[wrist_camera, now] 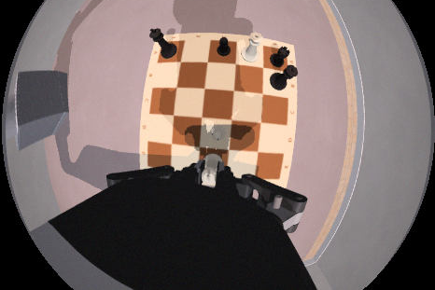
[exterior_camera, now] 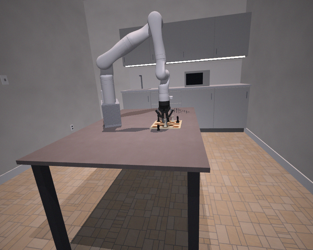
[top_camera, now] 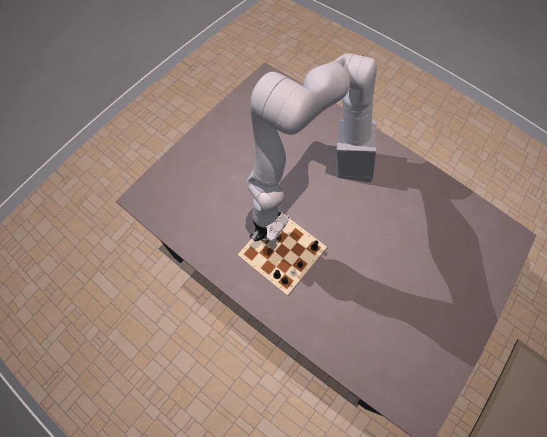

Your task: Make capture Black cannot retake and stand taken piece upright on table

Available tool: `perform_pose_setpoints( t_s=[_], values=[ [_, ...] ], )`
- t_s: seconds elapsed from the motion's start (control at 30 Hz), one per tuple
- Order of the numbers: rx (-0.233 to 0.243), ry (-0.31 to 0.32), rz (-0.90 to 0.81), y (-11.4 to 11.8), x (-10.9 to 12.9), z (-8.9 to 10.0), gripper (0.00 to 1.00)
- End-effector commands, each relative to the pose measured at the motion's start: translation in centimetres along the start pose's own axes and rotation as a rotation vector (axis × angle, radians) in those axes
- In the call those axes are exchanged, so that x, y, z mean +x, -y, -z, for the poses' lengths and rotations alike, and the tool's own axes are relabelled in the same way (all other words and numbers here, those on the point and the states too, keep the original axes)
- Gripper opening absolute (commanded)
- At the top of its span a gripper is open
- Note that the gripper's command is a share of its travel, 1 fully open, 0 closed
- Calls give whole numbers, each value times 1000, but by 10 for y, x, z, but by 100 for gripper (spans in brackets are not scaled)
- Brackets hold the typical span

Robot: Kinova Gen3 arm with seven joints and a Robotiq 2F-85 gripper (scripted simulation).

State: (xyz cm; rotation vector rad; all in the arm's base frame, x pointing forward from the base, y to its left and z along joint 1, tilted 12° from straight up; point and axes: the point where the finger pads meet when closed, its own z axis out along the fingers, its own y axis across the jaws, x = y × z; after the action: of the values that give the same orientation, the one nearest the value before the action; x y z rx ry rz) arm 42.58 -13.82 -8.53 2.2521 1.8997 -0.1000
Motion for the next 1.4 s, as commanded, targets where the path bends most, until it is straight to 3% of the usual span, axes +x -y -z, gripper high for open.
perform_pose_setpoints(
  t_s=[0.0, 0.13, 0.17, 0.23, 0.27, 0.77, 1.17, 1.23, 1.37],
  values=[
    [-2, 0, 0, -1, 0, 1, 25],
    [-2, 0, 0, -1, 0, 1, 25],
    [-2, 0, 0, -1, 0, 1, 33],
    [-2, 0, 0, -1, 0, 1, 33],
    [-2, 0, 0, -1, 0, 1, 41],
    [-2, 0, 0, -1, 0, 4, 41],
    [-2, 0, 0, -1, 0, 59, 41],
    [-2, 0, 0, -1, 0, 59, 41],
    [-2, 0, 0, -1, 0, 77, 41]
  ],
)
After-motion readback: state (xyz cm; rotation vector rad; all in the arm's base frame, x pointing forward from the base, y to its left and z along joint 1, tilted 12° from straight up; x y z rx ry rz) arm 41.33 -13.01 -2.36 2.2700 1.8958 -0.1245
